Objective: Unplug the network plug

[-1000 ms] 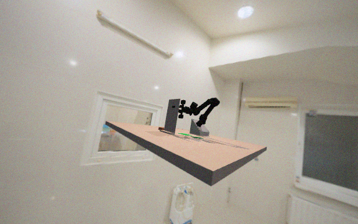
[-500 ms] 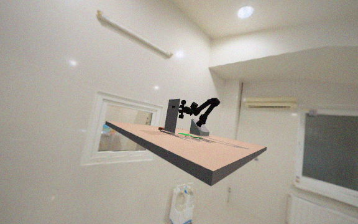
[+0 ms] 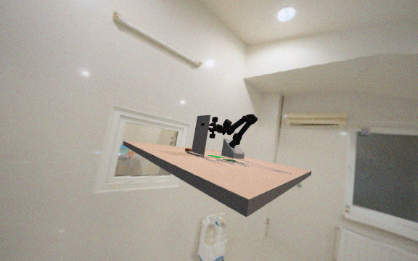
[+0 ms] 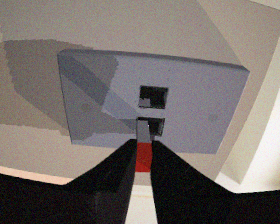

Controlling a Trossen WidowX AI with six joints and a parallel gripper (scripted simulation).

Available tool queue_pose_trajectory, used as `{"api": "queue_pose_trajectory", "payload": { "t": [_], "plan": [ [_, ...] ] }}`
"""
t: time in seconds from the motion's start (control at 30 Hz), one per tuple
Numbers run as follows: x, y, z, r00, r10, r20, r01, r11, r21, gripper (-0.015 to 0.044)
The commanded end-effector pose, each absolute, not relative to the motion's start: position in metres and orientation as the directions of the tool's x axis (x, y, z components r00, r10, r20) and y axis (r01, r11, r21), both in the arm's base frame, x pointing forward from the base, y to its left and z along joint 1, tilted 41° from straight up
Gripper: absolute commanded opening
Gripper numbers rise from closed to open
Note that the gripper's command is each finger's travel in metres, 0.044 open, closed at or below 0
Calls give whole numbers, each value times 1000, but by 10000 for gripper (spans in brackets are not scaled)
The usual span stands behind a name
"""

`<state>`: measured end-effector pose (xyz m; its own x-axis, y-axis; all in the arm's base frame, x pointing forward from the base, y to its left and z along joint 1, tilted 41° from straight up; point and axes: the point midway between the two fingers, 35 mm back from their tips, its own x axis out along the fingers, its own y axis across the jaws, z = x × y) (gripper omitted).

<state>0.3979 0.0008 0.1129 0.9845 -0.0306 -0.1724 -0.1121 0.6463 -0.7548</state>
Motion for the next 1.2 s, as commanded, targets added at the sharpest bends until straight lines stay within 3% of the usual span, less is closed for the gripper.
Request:
{"api": "queue_pose_trajectory", "payload": {
  "t": [0.0, 1.17],
  "plan": [
    [393, 0, 113, 984, -32, -172, -111, 648, -754, 0],
    [374, -9, 109, 984, -32, -174, -112, 647, -754, 0]
  ]
}}
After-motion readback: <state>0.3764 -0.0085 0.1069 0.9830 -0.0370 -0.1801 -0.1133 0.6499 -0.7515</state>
